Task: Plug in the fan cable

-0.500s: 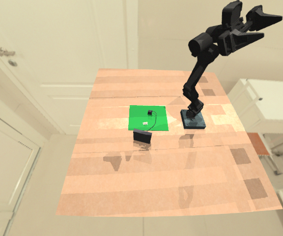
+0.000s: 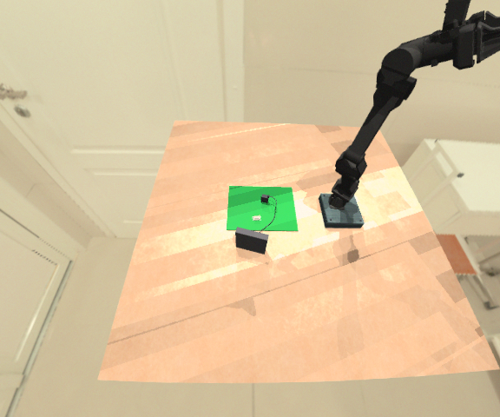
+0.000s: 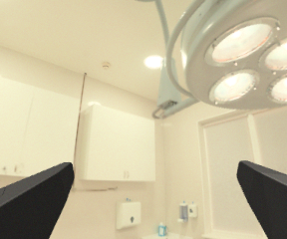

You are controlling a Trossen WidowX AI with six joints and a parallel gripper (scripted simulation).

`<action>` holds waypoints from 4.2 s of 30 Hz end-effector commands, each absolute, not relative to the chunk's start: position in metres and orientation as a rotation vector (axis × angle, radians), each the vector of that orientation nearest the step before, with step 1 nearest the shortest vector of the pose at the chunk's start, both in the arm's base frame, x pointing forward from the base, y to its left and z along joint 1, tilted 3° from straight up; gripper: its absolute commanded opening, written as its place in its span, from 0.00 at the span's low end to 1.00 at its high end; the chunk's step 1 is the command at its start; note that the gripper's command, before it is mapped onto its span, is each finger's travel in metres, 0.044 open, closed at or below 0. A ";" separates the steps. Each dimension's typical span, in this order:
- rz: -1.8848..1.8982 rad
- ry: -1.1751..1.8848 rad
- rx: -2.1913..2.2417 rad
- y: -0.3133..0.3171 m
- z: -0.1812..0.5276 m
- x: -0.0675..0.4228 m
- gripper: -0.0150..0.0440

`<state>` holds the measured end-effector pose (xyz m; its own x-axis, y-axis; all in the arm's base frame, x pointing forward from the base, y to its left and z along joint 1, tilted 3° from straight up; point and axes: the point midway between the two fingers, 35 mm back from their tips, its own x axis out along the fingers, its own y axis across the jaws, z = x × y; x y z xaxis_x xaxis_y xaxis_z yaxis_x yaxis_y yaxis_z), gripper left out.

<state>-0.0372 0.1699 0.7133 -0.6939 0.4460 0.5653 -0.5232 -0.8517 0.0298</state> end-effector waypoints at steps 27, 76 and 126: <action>2.215 -2.145 1.905 -0.266 0.633 -0.019 1.00; -1.967 -0.607 2.687 -0.052 0.204 0.365 1.00; -2.237 -0.123 2.243 0.022 0.021 0.334 1.00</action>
<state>0.3355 0.0220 0.0269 0.0077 -0.0401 -0.9992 -0.0782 -0.9962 0.0394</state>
